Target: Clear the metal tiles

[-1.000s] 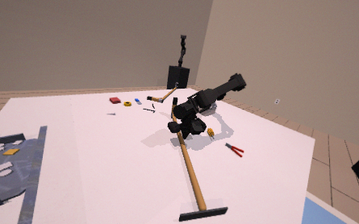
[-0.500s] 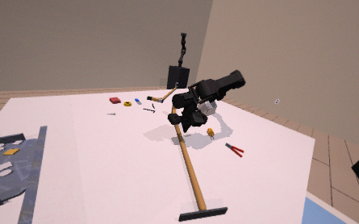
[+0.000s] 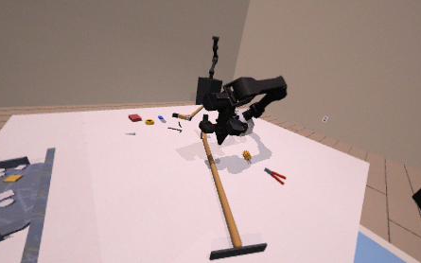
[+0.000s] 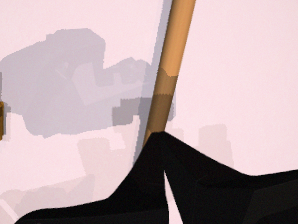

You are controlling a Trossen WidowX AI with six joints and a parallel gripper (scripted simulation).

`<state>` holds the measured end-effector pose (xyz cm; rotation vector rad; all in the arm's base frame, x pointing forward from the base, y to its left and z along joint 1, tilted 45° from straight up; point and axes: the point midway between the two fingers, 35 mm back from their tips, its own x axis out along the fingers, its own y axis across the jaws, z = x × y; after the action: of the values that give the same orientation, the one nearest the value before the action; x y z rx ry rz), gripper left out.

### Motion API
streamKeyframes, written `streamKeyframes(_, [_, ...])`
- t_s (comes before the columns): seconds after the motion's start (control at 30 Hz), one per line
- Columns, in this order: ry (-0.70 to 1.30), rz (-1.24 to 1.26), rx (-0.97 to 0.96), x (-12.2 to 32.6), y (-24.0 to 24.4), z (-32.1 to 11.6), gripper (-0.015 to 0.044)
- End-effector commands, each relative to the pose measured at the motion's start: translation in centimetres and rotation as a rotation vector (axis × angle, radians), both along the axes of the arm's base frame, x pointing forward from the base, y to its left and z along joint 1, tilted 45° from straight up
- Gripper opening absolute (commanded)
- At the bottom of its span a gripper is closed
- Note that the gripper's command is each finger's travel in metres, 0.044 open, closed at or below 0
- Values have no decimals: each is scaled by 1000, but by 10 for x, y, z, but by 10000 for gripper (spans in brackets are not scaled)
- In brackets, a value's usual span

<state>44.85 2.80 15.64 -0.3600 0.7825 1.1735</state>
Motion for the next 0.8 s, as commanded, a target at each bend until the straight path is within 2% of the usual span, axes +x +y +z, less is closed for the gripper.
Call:
streamKeyframes(0.0, [-4,6,4,-2,-2,7,0])
streamKeyframes(0.4, [142,-137,40,-43,-19,52,0])
streamKeyframes(0.77, [146,-141,40,-41,-14,46,0])
